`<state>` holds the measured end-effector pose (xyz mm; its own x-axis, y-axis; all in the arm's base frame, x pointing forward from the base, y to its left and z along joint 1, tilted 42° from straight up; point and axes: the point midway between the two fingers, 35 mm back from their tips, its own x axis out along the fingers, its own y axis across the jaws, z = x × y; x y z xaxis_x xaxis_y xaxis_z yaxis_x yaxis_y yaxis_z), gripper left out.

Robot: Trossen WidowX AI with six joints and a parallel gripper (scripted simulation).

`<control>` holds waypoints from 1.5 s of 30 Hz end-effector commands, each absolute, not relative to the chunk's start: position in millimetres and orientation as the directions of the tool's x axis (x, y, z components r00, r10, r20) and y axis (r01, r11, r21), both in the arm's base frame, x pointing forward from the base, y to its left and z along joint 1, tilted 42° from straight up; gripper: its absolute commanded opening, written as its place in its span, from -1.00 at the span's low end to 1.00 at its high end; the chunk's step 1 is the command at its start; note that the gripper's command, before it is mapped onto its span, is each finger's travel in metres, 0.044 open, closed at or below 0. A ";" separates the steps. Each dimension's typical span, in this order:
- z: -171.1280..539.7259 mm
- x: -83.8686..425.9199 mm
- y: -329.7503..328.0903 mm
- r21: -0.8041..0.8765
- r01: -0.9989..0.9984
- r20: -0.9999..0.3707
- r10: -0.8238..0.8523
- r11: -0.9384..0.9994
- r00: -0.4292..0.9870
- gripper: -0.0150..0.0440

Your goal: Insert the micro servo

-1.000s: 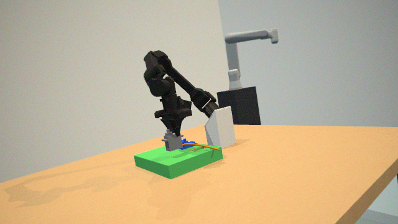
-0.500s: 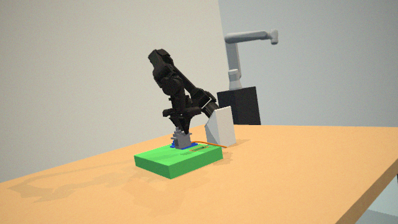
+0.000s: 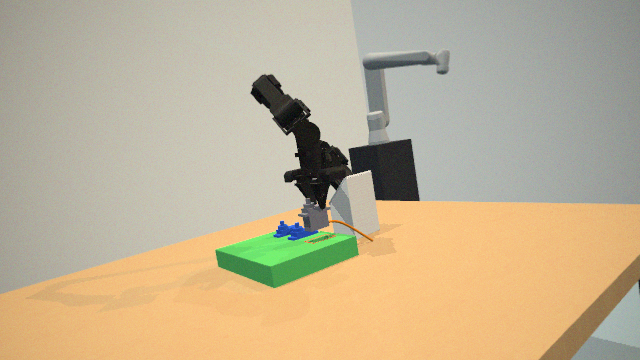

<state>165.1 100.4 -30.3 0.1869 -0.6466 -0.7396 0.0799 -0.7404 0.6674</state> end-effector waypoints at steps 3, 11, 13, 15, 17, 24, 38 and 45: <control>-31.5 161.9 100.5 0.658 0.071 -0.747 -0.636 -0.750 0.193 -0.49; -40.7 165.0 93.2 0.658 0.071 -0.747 -0.637 -0.750 0.193 -0.49; -43.1 165.7 91.1 0.658 0.070 -0.746 -0.637 -0.750 0.193 -0.49; -44.6 166.1 89.8 0.658 0.070 -0.746 -0.637 -0.750 0.193 -0.49; -44.8 166.2 89.7 0.658 0.070 -0.746 -0.637 -0.750 0.193 -0.49; -44.8 166.2 89.7 0.658 0.070 -0.746 -0.637 -0.750 0.193 -0.49; -52.3 168.1 83.1 0.658 0.070 -0.746 -0.637 -0.749 0.194 -0.49; -57.5 169.5 78.5 0.659 0.070 -0.746 -0.637 -0.749 0.194 -0.49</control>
